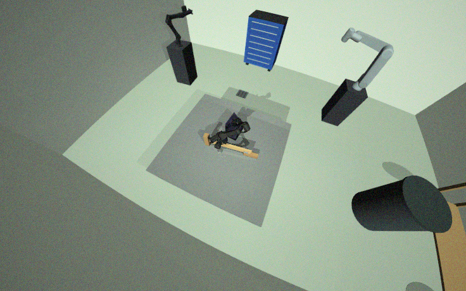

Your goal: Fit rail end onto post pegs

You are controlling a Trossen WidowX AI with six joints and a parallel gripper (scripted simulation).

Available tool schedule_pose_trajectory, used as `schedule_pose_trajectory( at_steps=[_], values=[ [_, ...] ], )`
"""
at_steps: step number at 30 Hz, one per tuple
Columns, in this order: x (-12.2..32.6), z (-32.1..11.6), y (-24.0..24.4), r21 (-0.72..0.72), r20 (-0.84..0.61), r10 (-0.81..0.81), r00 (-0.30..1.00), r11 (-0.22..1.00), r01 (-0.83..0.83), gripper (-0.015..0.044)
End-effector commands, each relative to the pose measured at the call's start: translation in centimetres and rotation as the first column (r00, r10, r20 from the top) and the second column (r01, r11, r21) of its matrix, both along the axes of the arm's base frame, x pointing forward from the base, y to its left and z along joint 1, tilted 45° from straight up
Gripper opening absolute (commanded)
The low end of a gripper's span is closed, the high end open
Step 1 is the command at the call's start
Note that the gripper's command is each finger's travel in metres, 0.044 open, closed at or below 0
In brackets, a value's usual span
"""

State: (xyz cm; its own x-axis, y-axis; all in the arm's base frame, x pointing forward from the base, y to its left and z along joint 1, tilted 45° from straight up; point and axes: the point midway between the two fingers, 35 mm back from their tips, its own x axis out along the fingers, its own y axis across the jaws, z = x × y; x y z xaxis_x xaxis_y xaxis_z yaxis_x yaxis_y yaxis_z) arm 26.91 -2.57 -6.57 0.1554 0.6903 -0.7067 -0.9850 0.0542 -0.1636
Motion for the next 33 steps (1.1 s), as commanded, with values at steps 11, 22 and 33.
schedule_pose_trajectory(
  at_steps=[11,22,33],
  values=[
    [0.31,-0.14,-0.62,-0.004,0.008,-0.006,1.0,1.0,0.006,0.0],
    [0.33,-0.34,-0.84,-0.004,0.008,-0.006,1.0,1.0,0.006,0.0],
    [0.36,-0.52,-1.04,-0.004,0.008,-0.006,1.0,1.0,0.006,0.0]
  ],
)
